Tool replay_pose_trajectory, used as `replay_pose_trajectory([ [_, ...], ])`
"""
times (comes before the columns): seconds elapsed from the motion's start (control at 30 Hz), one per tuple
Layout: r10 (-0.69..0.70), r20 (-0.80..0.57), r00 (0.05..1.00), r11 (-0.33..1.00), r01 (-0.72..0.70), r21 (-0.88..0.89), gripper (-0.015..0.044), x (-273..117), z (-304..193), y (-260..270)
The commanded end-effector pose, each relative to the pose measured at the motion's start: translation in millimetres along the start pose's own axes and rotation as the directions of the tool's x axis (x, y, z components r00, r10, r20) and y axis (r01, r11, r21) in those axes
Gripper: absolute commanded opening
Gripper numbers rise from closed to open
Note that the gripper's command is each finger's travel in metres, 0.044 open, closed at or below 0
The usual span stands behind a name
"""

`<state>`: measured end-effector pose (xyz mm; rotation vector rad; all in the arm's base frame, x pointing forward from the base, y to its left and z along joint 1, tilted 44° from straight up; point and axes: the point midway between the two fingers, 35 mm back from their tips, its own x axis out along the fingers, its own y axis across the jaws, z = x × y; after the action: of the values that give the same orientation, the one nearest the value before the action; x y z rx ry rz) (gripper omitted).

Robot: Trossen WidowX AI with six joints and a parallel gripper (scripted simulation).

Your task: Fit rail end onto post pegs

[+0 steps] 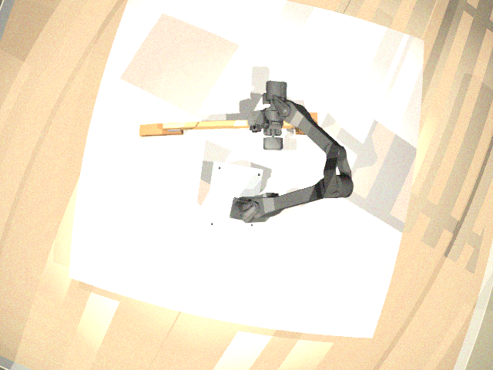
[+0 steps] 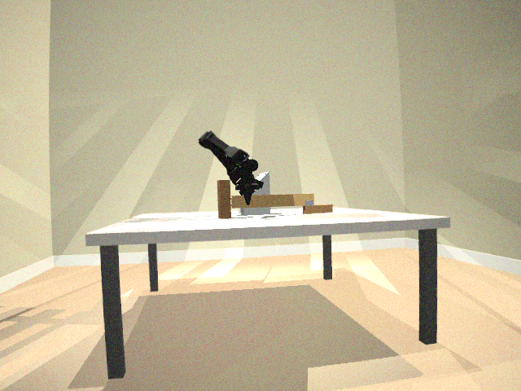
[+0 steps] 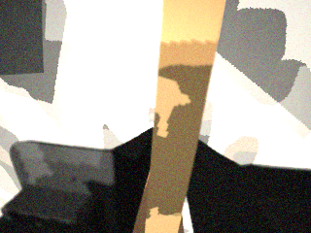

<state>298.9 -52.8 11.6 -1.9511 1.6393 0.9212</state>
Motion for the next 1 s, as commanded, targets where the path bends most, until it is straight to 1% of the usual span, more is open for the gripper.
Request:
replay_pose_trajectory([
  [0.0, -0.007, -0.003, 1.000, 1.000, 0.007, 0.001, 0.0000, -2.8, -3.7, -0.8],
  [0.97, -0.007, -0.003, 1.000, 1.000, 0.007, 0.001, 0.0000, -2.3, -12.8, -0.6],
])
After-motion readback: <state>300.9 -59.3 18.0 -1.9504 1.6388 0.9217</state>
